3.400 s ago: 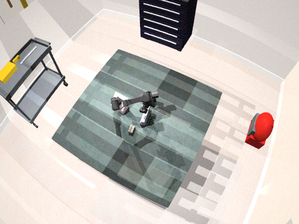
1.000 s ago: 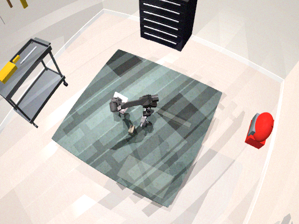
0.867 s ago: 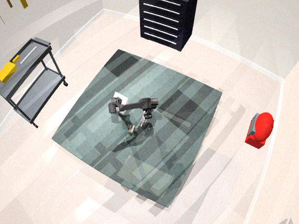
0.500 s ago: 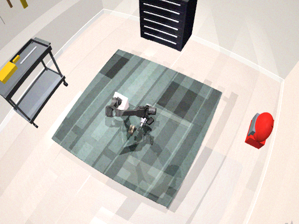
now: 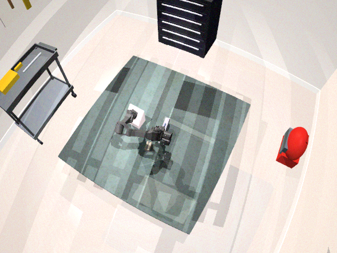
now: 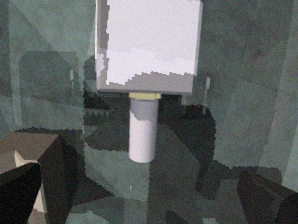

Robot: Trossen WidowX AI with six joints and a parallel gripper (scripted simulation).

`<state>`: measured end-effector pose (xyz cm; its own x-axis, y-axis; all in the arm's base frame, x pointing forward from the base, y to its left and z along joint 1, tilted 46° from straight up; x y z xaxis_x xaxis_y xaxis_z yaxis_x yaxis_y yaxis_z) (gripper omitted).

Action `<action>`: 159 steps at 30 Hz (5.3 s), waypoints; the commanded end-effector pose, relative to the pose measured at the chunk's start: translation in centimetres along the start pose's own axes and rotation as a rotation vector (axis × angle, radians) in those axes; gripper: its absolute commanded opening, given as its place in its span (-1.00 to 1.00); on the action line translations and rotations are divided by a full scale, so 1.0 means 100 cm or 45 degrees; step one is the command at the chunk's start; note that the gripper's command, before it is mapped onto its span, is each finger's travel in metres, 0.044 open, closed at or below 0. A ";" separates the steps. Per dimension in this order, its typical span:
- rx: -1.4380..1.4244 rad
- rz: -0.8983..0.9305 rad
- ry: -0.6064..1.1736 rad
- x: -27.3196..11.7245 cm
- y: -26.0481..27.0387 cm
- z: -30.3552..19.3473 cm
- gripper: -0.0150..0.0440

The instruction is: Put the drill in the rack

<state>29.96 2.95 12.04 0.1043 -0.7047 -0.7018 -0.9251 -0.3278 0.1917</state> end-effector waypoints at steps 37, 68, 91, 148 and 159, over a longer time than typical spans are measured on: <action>-0.021 -0.003 0.011 0.045 -0.001 0.012 1.00; -0.021 -0.003 0.012 0.047 0.000 0.006 -0.49; -0.020 -0.003 0.014 0.047 0.000 -0.025 -0.49; -0.021 -0.003 0.014 0.054 0.000 -0.014 1.00; -0.021 -0.003 0.013 0.055 0.000 -0.013 1.00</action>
<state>31.15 -1.73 9.28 0.1154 -0.7136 -0.6909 -0.9195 -0.3399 0.1976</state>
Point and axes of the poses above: the point midway between the two fingers, 35 mm back from their tips, its own x axis out along the fingers, its own y axis across the jaws, z = x × y, the point moved 8 cm from there along -x, back along the fingers, and after that the axes turned 4 degrees about -x, right-handed, at the moved point
